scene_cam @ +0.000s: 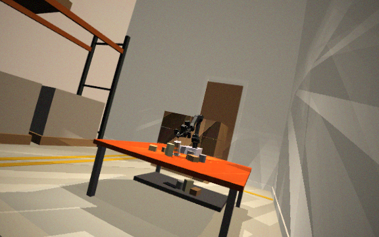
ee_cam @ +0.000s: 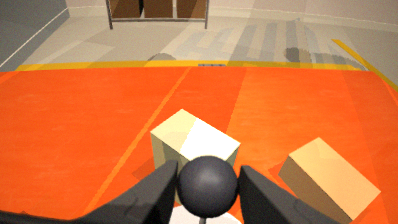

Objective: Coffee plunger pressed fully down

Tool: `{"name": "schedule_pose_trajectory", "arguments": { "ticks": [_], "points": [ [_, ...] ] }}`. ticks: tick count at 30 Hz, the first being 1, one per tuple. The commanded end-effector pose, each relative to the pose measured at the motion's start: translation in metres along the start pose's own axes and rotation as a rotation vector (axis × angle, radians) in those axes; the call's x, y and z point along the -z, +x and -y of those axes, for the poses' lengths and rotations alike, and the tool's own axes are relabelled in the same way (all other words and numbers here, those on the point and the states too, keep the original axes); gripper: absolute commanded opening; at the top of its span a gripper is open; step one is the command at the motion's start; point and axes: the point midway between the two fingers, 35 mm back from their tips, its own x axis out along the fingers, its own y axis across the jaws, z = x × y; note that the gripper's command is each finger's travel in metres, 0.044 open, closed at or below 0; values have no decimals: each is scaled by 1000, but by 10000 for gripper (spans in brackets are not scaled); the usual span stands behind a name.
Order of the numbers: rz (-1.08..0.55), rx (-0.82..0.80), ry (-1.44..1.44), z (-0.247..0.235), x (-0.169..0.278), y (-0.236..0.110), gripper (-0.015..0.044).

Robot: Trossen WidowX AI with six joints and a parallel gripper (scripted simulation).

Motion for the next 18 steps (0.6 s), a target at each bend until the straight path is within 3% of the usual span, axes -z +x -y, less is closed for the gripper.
{"name": "schedule_pose_trajectory", "arguments": {
  "ticks": [1,18],
  "points": [
    [-82,1,-16,0,27,6,116],
    [-82,1,-16,0,22,12,116]
  ]
}}
